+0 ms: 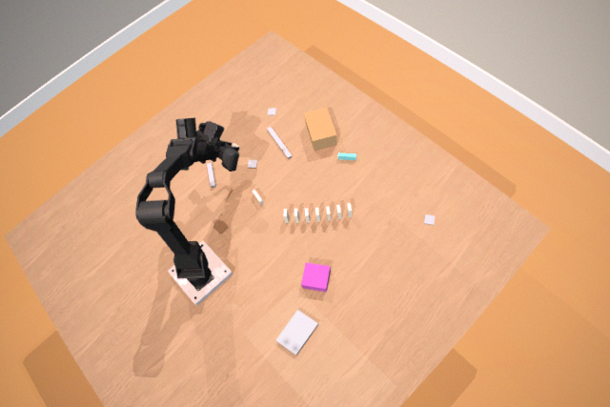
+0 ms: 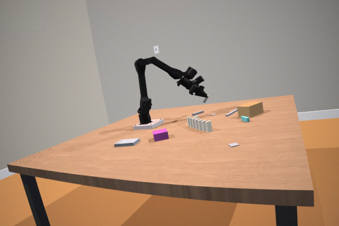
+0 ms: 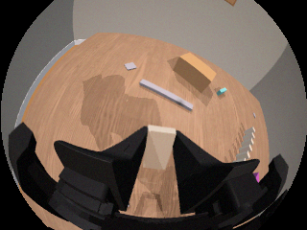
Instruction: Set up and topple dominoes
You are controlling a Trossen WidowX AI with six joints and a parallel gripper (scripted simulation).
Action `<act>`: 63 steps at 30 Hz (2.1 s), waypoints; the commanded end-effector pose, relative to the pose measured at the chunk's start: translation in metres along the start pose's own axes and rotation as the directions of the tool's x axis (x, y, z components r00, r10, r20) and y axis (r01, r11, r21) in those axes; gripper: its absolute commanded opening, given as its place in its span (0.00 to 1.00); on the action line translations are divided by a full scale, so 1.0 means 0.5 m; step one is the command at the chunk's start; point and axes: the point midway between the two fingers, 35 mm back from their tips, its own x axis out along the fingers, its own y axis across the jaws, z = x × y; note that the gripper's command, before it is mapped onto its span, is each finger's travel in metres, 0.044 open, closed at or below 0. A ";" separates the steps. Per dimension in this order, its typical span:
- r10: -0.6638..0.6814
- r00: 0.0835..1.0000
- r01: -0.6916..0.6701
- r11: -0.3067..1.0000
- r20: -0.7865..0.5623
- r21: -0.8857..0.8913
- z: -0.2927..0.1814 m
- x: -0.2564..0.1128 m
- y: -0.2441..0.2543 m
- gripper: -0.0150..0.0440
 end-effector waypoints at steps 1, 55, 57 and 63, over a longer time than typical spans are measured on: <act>-0.015 0.997 0.016 1.000 0.080 -0.013 -0.002 -0.002 0.007 0.44; -0.325 0.760 0.172 0.936 0.562 0.307 -0.123 -0.190 -0.122 0.44; -0.325 0.760 0.172 0.936 0.562 0.307 -0.123 -0.190 -0.122 0.44; -0.325 0.760 0.172 0.936 0.562 0.307 -0.123 -0.190 -0.122 0.44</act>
